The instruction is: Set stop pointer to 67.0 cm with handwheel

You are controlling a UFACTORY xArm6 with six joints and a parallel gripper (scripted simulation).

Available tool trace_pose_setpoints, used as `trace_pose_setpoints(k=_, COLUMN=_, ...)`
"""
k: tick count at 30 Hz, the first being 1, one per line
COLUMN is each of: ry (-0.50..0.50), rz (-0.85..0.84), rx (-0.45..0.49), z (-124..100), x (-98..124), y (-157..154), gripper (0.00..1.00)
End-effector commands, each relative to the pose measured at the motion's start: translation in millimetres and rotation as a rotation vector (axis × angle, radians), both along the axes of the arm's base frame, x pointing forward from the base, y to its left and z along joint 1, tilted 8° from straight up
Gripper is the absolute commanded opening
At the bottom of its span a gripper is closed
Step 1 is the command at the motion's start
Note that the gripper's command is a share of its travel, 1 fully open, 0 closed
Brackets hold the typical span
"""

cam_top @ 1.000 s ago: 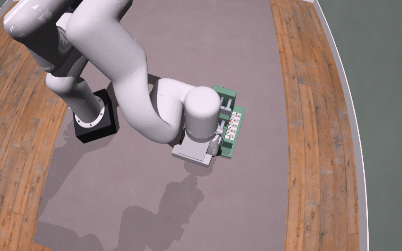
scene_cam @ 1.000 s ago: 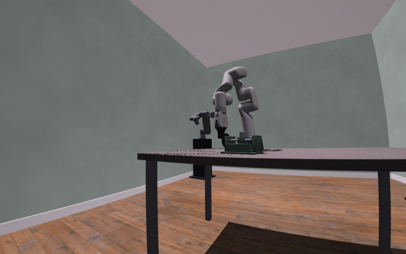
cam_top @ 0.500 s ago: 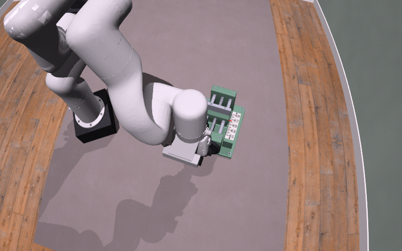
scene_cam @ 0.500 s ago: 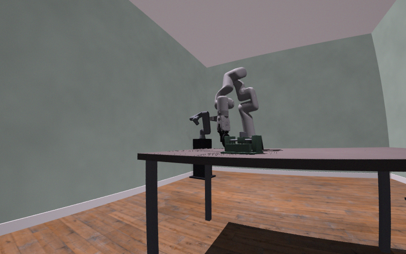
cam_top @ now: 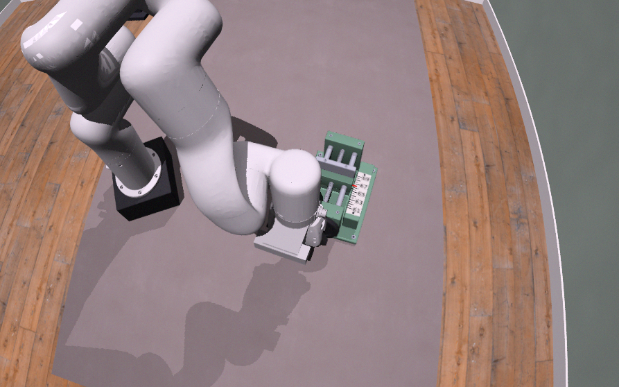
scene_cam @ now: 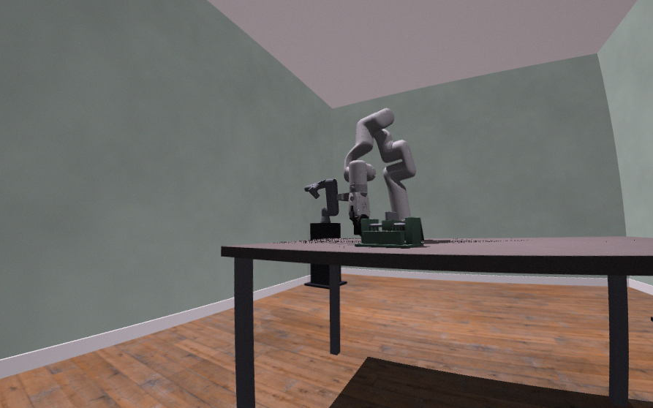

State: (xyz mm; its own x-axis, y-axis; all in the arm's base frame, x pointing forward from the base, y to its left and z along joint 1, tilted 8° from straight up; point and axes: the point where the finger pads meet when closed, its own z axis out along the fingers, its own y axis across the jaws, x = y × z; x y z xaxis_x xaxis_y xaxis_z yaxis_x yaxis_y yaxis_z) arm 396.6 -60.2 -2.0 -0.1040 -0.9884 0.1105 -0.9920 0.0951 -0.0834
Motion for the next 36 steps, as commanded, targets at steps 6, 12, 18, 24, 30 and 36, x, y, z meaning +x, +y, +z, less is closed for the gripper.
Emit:
trace_pose_setpoints(k=6, ry=-0.001, rz=0.000, rx=0.000, z=-8, x=9, y=-2, gripper=0.06)
trace_pose_setpoints(k=12, ry=-0.001, rz=0.000, rx=0.000, z=-12, x=22, y=-4, gripper=0.06)
trace_pose_setpoints(k=18, ry=-0.001, rz=0.000, rx=0.000, z=-12, x=33, y=-5, gripper=0.06)
trace_pose_setpoints(k=24, ry=-0.001, rz=0.000, rx=0.000, z=-7, x=44, y=-6, gripper=0.06)
trace_pose_setpoints(k=30, ry=-0.001, rz=0.000, rx=0.000, z=4, x=55, y=-5, gripper=0.06)
trace_pose_setpoints(k=36, ry=-0.001, rz=0.000, rx=0.000, z=13, x=58, y=-5, gripper=0.06)
